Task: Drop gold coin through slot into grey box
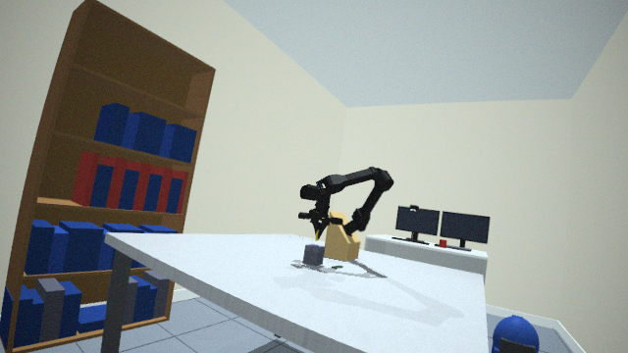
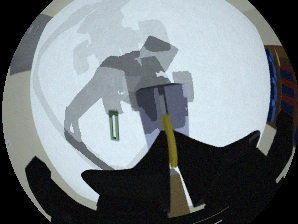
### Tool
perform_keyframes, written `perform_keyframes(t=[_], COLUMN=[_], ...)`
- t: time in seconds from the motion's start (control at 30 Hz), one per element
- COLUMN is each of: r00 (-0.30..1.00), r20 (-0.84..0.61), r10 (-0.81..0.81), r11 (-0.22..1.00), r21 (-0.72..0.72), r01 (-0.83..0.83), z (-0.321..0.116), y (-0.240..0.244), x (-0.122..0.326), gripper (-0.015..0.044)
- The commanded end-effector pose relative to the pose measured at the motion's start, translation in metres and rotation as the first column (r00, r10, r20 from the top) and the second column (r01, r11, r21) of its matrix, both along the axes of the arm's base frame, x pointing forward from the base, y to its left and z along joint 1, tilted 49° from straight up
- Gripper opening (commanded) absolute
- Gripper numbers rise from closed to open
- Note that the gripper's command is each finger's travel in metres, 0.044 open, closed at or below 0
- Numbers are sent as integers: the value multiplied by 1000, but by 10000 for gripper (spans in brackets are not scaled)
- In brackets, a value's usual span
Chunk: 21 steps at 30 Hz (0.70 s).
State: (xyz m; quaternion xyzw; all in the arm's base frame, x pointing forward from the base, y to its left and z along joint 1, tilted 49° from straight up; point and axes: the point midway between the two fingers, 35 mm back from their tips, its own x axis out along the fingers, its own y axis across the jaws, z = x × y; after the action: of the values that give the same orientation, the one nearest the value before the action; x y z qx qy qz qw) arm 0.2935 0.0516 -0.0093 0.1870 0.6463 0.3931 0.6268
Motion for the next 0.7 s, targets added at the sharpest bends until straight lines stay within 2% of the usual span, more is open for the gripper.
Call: perform_keyframes(t=[0.0,0.67], r00=[1000,1000], r20=[3,8], r10=[3,7], r11=[1000,1000], r21=[-1,1], r01=[-3,-7], z=[1,-4], y=[1,-1], x=[0,2], gripper=[0,0])
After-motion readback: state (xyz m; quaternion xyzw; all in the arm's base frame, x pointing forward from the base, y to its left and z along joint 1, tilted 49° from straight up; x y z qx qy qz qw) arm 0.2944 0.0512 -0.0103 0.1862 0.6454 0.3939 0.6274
